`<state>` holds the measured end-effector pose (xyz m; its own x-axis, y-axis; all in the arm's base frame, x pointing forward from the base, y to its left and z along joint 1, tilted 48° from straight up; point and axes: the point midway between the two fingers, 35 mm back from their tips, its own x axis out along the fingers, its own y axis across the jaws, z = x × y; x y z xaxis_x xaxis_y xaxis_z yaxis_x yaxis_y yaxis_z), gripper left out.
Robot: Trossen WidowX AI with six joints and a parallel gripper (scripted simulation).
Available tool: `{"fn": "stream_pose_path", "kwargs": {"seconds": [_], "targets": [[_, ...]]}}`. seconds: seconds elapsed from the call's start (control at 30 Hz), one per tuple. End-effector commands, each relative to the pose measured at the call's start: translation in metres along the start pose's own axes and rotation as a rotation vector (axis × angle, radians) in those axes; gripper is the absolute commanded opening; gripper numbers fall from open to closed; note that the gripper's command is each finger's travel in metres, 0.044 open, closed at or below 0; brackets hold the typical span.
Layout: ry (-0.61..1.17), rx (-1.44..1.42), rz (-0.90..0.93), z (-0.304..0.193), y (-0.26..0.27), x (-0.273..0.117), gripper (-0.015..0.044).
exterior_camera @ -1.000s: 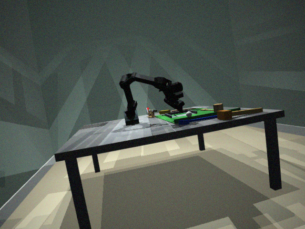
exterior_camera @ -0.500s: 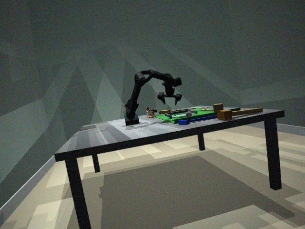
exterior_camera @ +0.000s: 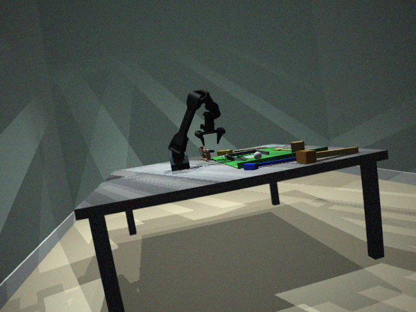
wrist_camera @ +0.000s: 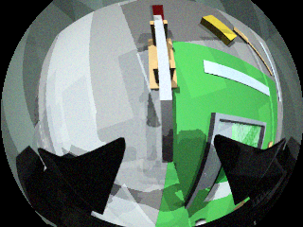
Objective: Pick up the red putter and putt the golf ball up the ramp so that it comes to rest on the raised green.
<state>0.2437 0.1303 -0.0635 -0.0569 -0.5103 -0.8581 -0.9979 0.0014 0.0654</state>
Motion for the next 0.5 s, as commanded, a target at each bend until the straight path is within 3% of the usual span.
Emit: {"fn": "stream_pose_path", "kwargs": {"seconds": [0.0,0.47], "targets": [[0.024,-0.024,0.0,0.0,0.003,0.003,0.044],[0.025,-0.024,-0.001,-0.007,0.003,0.033,0.044]]}}
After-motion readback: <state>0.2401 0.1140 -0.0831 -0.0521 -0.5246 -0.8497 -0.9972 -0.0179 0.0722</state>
